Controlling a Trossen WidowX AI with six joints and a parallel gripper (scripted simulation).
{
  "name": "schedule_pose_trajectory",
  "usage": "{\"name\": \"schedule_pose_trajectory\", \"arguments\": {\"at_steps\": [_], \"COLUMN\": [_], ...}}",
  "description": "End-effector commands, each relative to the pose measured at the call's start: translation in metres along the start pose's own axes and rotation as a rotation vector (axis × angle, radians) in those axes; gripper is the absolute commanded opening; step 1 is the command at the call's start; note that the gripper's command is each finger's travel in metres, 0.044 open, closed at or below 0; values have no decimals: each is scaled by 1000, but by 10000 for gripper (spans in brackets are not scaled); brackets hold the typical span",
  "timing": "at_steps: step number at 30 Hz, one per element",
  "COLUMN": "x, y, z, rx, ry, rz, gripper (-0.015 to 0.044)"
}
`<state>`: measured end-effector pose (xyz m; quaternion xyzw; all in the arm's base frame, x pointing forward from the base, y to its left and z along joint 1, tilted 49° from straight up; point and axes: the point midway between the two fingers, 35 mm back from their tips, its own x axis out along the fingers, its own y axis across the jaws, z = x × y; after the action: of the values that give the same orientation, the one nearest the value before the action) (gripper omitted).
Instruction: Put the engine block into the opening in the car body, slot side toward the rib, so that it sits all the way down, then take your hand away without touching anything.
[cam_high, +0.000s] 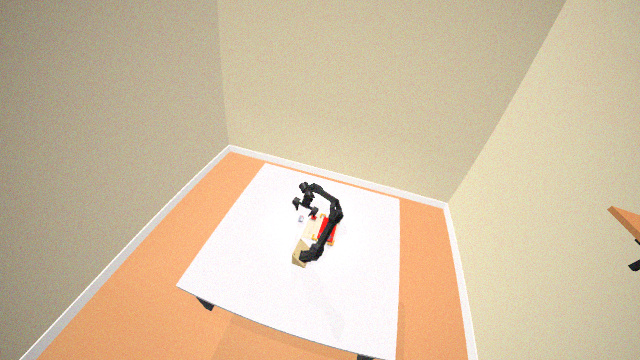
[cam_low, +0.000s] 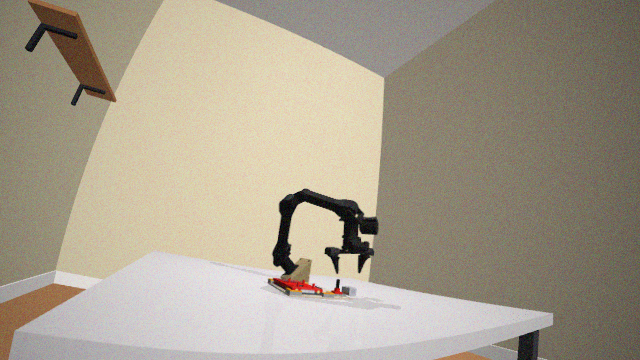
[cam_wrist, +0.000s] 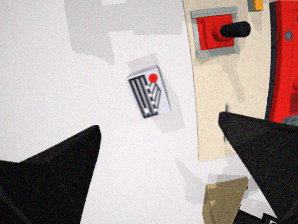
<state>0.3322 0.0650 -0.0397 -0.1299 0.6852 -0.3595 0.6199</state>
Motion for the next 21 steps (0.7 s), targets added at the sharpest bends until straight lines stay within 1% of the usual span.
{"name": "schedule_pose_trajectory", "arguments": {"at_steps": [1,6,11,14,16,19,21], "x": [-6,-15,-15,-14,-6,19,21], "y": [4,7,7,16,16,12,12], "z": [0,-1,-1,-3,-1,1,1], "rx": [-119,-241,-245,-245,-245,-245,-245], "ry": [-39,-79,-81,-81,-81,-81,-81], "rz": [-58,-120,-123,-122,-122,-123,-123], "gripper": [440,440,440,440,440,440,440]}}
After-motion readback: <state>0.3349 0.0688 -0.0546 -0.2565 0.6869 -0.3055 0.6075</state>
